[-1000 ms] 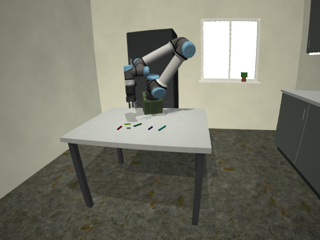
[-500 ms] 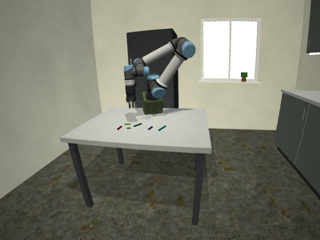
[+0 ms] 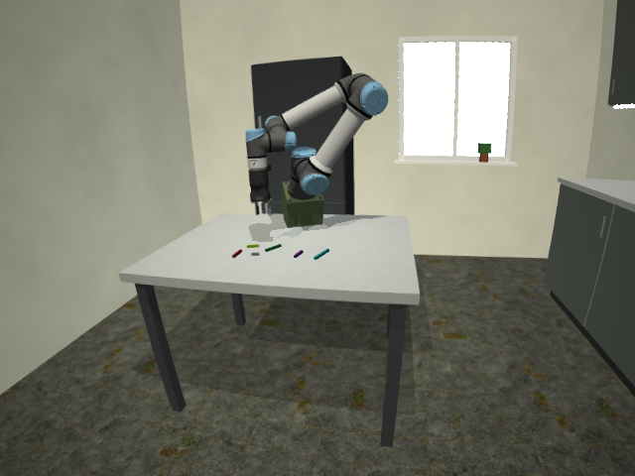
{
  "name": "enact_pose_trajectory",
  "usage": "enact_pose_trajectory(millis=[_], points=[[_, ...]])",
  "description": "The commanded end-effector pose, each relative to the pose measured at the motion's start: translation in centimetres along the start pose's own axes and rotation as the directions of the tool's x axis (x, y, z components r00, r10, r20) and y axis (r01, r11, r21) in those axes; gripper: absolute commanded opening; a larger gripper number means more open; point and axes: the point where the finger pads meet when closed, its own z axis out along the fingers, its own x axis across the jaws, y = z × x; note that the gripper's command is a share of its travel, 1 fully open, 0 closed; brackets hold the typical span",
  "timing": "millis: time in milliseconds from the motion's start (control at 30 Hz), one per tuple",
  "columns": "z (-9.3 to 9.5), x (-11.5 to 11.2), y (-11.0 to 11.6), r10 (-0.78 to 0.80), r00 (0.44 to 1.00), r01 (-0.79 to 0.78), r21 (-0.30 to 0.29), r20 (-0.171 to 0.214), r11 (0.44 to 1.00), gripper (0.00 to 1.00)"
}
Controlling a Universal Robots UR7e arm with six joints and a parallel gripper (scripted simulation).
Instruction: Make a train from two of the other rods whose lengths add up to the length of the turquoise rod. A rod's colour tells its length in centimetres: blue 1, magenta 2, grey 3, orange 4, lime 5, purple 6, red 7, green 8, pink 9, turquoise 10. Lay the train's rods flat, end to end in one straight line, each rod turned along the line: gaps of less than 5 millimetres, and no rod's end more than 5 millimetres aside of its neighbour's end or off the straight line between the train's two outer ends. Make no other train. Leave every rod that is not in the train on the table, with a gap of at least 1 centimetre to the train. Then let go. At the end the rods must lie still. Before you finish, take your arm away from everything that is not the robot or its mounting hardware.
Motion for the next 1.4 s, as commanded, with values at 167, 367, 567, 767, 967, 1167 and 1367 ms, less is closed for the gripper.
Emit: enact_pose_trajectory(millis=[167,367,567,767,967,1167,1367], points=[[0.0,0.0,0.0,0.0,1.0,0.0,-0.001,0.001,1.0,1.0],[0.0,0.0,0.0,0.0,1.0,0.0,-0.001,0.001,1.0,1.0],[-0.1,-0.1,0.1,0.0,1.0,0.0,-0.001,0.001,1.0,1.0],[-1.0,-1.1,1.2,0.0,1.0,0.0,0.0,0.001,1.0,1.0],[-3.9,-4.9,5.1,0.0,1.0,0.0,0.0,0.001,1.0,1.0],[-5.6,-7.5,7.6,0.0,1.0,0.0,0.0,0.001,1.0,1.0],[-5.8,-8.0,8.0,0.0,1.0,0.0,0.0,0.001,1.0,1.0]])
